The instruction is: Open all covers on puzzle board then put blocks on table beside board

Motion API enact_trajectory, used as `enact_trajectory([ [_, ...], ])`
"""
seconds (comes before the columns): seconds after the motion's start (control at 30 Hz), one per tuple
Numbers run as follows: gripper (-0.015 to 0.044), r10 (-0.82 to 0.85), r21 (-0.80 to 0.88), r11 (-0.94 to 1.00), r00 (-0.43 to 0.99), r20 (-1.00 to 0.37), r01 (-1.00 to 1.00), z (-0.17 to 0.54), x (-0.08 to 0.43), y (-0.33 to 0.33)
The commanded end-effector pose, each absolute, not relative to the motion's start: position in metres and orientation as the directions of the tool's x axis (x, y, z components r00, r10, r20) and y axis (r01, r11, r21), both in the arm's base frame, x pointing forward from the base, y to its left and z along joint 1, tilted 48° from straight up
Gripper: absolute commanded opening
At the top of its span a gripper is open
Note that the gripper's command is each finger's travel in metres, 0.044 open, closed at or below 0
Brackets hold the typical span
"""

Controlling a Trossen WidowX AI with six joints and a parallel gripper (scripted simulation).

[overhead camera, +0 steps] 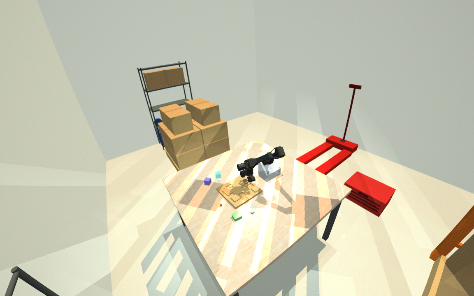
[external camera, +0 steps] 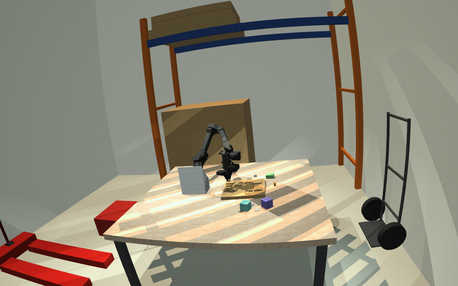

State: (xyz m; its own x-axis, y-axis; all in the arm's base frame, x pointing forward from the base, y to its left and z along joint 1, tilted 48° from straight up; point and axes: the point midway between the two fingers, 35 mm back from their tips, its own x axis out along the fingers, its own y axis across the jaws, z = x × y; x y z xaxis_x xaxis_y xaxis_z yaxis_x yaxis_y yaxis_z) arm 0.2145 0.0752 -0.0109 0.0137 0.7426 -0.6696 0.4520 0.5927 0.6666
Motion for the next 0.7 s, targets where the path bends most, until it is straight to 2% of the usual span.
enact_trajectory([
  [0.0,0.008,0.737,0.667,0.597,0.022,-0.675,0.446,-0.003,0.218,0.066],
  [0.4,0.008,0.739,0.668,0.596,0.022,-0.674,0.445,0.016,0.216,0.045],
  [0.67,0.008,0.729,0.658,0.606,0.02,-0.684,0.446,0.028,0.227,0.054],
])
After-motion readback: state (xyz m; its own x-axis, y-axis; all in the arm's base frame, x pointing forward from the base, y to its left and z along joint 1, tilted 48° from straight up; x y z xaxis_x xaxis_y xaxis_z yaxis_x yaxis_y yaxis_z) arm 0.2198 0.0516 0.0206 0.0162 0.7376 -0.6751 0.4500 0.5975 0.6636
